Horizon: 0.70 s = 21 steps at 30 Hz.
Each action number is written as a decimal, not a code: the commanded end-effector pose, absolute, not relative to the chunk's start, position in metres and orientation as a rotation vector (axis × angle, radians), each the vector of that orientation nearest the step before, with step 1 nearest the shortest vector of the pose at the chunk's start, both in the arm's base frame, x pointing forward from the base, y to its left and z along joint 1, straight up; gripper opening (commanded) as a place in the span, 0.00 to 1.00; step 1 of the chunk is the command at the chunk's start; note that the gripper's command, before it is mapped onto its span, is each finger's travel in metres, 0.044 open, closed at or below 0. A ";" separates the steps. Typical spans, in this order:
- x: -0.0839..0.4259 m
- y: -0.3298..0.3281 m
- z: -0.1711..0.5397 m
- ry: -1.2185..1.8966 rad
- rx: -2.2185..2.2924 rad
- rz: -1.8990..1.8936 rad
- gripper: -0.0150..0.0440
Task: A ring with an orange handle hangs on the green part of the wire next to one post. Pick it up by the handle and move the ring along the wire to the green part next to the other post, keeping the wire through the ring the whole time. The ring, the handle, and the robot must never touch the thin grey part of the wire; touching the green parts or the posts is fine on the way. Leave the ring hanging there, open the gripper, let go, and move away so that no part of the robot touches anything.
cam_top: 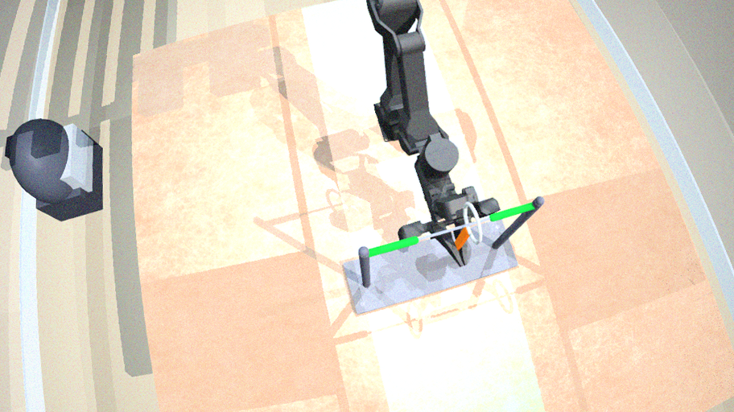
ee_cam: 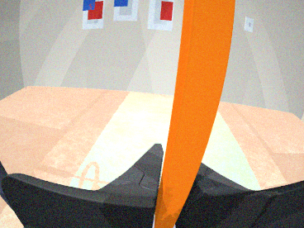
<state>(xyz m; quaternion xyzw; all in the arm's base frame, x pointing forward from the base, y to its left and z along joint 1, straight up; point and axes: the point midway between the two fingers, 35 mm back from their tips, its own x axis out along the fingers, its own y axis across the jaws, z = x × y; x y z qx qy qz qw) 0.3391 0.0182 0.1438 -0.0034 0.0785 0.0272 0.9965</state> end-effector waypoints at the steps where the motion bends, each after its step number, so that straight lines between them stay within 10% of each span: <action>1: 0.339 0.021 0.143 0.159 -0.004 0.053 0.00; 21: 0.339 0.042 0.144 0.160 -0.003 0.062 0.00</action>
